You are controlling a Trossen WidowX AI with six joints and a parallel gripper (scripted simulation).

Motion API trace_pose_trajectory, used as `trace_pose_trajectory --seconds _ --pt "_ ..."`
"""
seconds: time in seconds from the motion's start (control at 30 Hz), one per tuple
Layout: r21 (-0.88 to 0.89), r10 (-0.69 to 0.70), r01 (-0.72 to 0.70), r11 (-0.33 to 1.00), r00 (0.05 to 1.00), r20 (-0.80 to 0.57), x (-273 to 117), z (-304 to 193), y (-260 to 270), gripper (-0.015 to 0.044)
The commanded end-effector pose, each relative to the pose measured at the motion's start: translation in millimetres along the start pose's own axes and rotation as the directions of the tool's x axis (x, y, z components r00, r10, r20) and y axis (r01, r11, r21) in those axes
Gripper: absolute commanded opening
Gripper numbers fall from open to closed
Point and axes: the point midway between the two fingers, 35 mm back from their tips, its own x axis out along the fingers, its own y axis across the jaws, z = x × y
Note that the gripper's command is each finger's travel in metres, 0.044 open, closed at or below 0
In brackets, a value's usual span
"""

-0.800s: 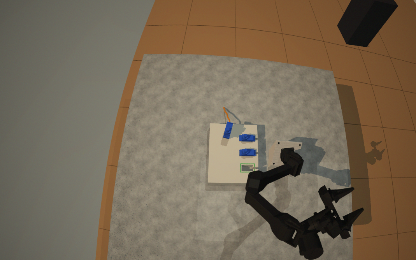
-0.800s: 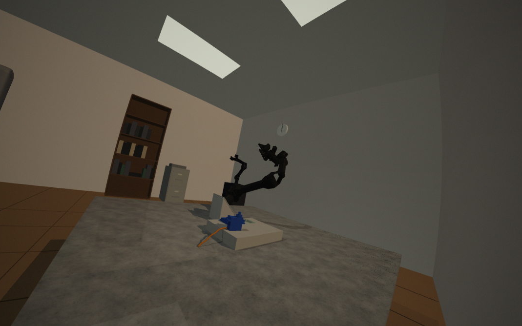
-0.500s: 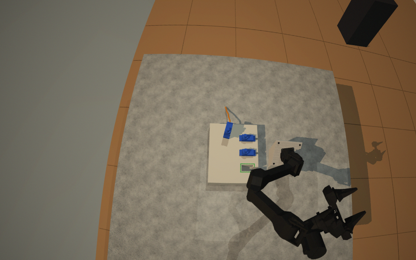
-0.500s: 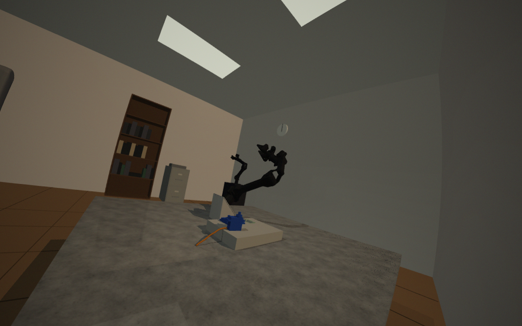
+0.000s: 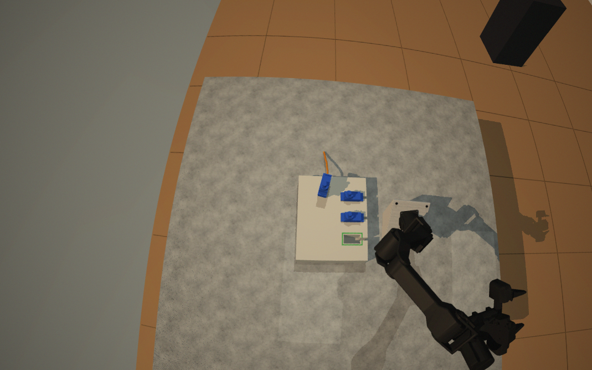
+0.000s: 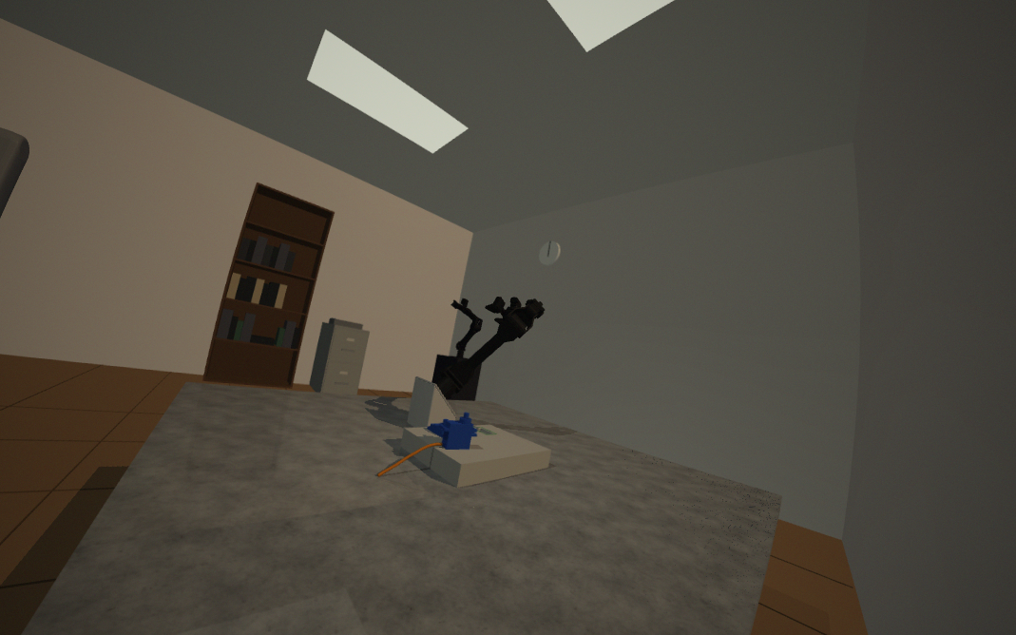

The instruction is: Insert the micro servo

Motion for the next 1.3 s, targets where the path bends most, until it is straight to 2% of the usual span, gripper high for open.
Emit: trace_pose_trajectory --seconds 0.0,0.27,0.53,0.9,1.1,1.27 --pt "0.000 -0.085 0.086 0.996 0.992 -0.089 11 -22 -31 0.0440" --pt "-0.024 -0.270 0.274 0.961 0.922 -0.276 7 -74 -99 0.0440" --pt "-0.061 -0.420 0.445 0.893 0.781 -0.461 -32 -137 -162 0.0440" --pt "-0.088 -0.518 0.641 0.762 0.523 -0.677 -133 -226 -214 0.0440" --pt "-0.065 -0.514 0.732 0.678 0.409 -0.754 -188 -262 -215 0.0440" --pt "-0.082 -0.494 0.800 0.594 0.282 -0.823 -257 -298 -202 0.0440"
